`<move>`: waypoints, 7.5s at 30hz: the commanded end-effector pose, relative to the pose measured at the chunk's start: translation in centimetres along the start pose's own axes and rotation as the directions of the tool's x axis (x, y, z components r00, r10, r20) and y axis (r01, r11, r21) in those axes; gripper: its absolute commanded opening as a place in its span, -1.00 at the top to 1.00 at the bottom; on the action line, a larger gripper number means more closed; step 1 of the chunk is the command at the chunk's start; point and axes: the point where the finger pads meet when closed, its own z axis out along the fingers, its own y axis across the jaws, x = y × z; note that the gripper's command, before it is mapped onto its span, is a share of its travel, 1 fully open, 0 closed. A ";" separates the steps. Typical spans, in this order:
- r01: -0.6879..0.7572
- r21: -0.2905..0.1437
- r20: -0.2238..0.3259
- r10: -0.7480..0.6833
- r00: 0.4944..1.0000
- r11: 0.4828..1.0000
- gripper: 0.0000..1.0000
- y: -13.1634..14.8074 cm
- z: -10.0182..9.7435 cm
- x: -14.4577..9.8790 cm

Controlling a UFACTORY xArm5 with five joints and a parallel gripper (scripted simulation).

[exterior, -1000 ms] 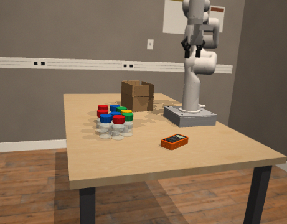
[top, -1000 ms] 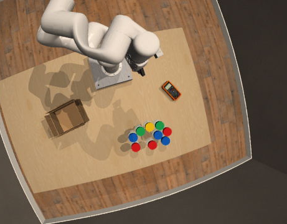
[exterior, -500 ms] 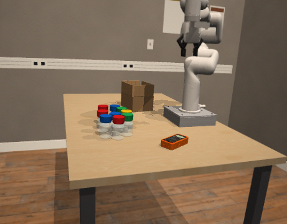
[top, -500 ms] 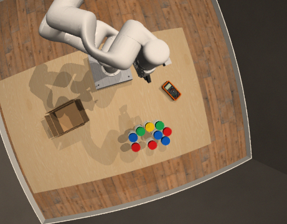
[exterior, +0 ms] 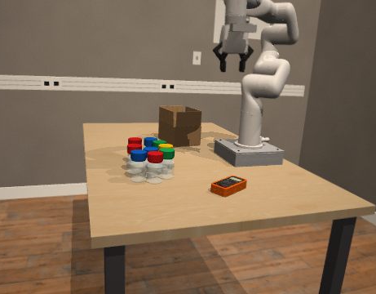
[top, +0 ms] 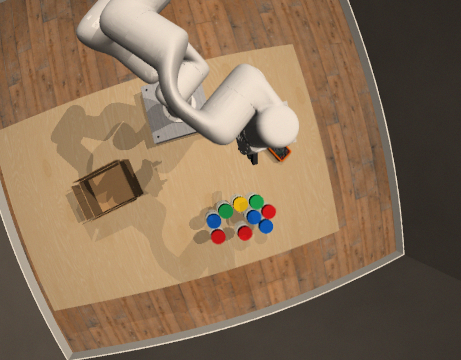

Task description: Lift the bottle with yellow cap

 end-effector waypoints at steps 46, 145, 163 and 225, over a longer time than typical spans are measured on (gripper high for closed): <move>-0.495 -0.024 -0.054 0.493 0.868 0.869 -0.58 29.5 9.2 -8.4; 0.028 -0.049 -0.032 -0.030 0.999 0.998 -0.58 26.7 11.0 -4.5; 0.246 -0.054 -0.020 -0.247 0.969 0.968 -0.58 25.5 11.8 -3.1; 0.261 -0.054 -0.021 -0.262 0.965 0.964 -0.58 26.0 23.7 -2.6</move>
